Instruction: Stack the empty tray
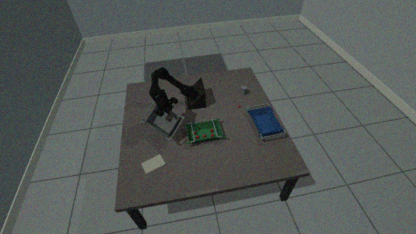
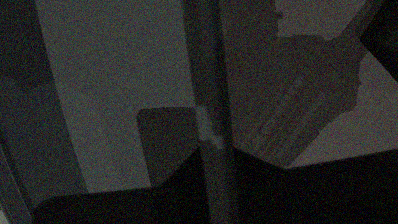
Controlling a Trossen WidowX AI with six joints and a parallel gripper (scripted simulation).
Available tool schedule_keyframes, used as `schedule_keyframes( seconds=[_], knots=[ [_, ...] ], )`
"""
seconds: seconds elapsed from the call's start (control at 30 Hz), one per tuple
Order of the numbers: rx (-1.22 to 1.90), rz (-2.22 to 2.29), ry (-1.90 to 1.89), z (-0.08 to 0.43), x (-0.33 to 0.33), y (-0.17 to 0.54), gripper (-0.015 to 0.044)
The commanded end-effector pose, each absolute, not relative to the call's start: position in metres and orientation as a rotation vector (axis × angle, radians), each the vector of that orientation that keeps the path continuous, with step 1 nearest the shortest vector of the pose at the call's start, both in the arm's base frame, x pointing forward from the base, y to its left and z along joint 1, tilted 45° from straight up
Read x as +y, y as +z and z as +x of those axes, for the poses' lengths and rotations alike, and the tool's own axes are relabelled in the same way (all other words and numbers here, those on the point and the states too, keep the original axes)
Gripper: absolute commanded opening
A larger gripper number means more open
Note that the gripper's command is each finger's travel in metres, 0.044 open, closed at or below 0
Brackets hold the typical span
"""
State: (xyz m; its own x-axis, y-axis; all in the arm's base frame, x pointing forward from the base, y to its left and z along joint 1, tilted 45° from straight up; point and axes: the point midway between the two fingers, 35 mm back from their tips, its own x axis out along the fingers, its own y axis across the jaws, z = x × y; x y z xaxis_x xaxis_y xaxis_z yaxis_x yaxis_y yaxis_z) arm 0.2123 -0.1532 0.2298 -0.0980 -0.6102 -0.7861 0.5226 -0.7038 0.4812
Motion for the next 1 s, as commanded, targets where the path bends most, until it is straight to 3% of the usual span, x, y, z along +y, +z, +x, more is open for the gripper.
schedule_keyframes(
  seconds=[0.0, 0.97],
  knots=[
    [-0.039, 1.372, -1.853, 0.229, -0.144, 0.227, 0.0],
    [0.344, 1.037, -1.752, 0.307, -0.065, 0.162, 0.0]
  ],
)
